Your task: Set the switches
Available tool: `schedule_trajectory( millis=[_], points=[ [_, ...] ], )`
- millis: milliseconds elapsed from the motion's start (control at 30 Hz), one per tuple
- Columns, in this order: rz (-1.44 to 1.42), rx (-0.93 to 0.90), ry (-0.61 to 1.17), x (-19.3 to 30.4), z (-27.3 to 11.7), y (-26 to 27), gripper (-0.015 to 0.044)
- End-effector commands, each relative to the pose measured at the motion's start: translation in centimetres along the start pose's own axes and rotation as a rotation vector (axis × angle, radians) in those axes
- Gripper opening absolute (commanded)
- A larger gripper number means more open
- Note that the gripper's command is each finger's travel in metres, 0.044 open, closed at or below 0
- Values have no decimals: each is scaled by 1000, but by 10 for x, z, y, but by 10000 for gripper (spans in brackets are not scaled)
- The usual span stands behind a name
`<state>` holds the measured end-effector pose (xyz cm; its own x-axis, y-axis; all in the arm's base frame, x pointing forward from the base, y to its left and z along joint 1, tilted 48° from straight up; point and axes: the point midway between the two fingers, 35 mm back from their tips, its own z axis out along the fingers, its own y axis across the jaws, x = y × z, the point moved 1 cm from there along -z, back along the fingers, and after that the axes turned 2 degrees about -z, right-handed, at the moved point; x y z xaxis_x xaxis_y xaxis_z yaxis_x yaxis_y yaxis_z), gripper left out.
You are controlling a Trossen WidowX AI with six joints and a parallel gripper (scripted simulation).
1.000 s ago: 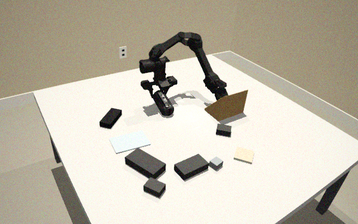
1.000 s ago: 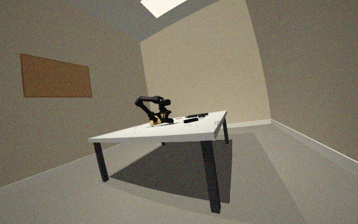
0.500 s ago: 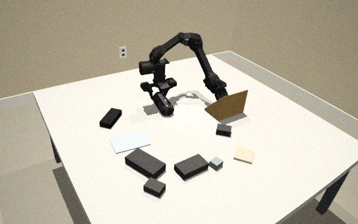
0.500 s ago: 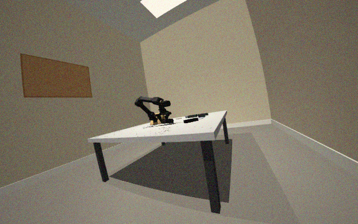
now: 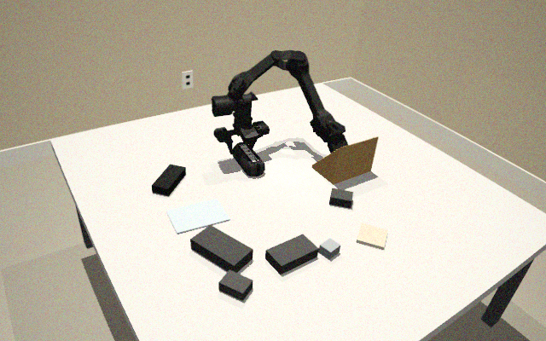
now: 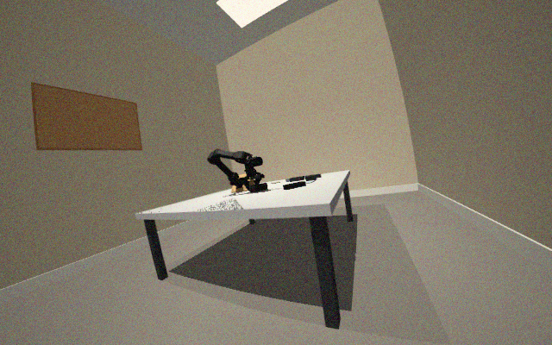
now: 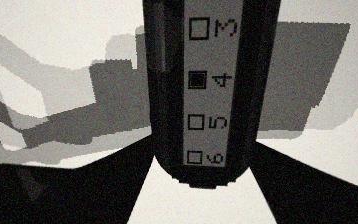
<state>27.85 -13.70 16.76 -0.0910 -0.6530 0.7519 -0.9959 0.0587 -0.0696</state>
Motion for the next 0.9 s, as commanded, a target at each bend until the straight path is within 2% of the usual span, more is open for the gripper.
schedule_trajectory(
  millis=[0, 333, 467, 767, 867],
  points=[
    [-9, 1, -12, -2, 2, 1, 337],
    [-1, 0, -1, 0, 2, 0, 337],
    [0, -1, 1, 0, 3, 0, 440],
    [1, -1, -1, -2, 2, 0, 440],
    [4, -3, -9, -31, -17, -2, 440]
  ],
)
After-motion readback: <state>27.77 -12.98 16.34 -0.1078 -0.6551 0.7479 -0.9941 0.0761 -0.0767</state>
